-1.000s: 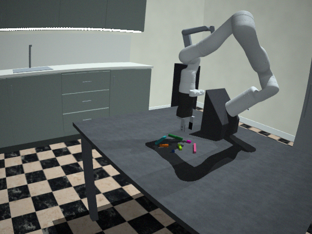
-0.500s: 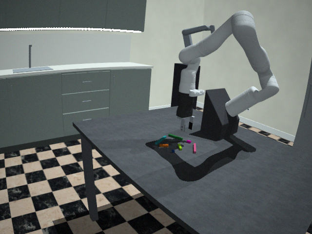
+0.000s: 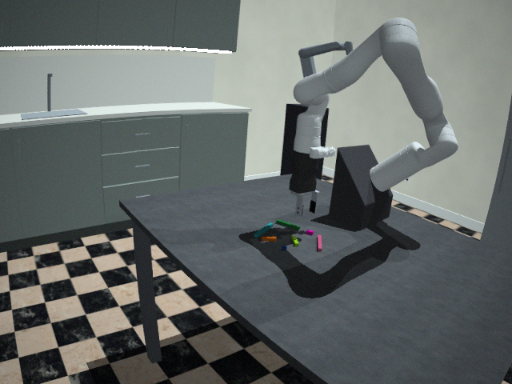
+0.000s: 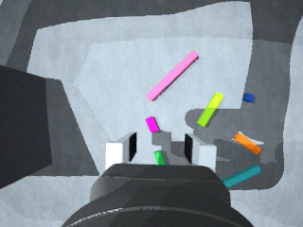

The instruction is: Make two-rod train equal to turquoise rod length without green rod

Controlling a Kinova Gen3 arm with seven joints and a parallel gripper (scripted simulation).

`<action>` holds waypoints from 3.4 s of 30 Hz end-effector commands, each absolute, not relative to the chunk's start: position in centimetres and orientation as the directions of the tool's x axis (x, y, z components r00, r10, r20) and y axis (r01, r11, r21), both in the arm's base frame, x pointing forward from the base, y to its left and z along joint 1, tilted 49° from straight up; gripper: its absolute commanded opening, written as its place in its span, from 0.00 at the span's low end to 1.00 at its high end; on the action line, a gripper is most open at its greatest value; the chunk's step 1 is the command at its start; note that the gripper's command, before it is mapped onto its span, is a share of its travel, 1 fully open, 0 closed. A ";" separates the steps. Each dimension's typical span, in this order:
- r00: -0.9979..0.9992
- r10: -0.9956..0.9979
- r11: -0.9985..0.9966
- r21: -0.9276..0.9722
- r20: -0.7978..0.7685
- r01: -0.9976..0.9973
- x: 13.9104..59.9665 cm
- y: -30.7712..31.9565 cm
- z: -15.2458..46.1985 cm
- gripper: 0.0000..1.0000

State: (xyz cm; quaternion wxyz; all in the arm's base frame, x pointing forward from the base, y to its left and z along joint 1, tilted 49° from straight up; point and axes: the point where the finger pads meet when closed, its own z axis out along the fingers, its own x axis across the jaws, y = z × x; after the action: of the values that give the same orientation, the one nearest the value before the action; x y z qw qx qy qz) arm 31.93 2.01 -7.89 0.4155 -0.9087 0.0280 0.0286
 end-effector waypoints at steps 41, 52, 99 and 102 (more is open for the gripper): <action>0.371 -0.596 -0.265 -0.261 -0.712 -0.928 34.9 2.2 -7.9 1.00; 0.132 -0.644 -0.110 -0.081 -0.753 -0.991 35.5 2.0 -8.0 1.00; -0.037 -0.655 0.003 0.046 -0.755 -0.999 35.8 1.9 -8.1 1.00; -0.037 -0.655 0.003 0.046 -0.755 -0.999 35.8 1.9 -8.1 1.00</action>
State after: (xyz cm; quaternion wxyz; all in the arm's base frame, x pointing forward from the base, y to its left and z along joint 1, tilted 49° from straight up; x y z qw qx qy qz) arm 35.73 2.01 -8.14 0.2790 -0.6354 0.6504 0.3089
